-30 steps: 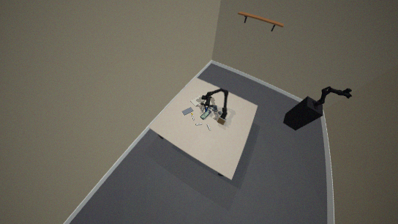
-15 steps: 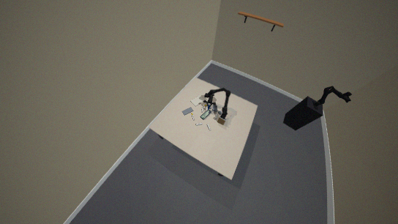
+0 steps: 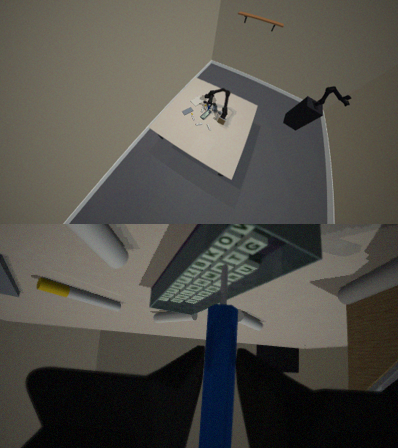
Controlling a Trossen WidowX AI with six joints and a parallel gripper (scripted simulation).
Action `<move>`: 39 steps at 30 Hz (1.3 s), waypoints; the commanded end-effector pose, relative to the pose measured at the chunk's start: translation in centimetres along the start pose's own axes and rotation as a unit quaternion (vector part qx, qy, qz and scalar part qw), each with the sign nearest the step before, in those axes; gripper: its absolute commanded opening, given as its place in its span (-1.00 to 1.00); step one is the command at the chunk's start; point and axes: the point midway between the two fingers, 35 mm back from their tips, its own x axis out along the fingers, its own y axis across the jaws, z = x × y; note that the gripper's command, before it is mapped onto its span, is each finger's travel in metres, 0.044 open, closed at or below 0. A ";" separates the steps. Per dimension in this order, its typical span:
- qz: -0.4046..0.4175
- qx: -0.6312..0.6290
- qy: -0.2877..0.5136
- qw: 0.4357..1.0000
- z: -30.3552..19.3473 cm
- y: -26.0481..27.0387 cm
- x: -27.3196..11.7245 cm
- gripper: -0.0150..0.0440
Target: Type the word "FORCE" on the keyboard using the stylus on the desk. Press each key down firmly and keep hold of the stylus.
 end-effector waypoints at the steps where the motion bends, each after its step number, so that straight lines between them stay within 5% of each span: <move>1: -0.001 -0.002 -0.002 1.000 0.4 0.0 0.2 -0.22; 39: -0.001 -0.002 -0.002 1.000 1.6 0.0 0.9 -0.22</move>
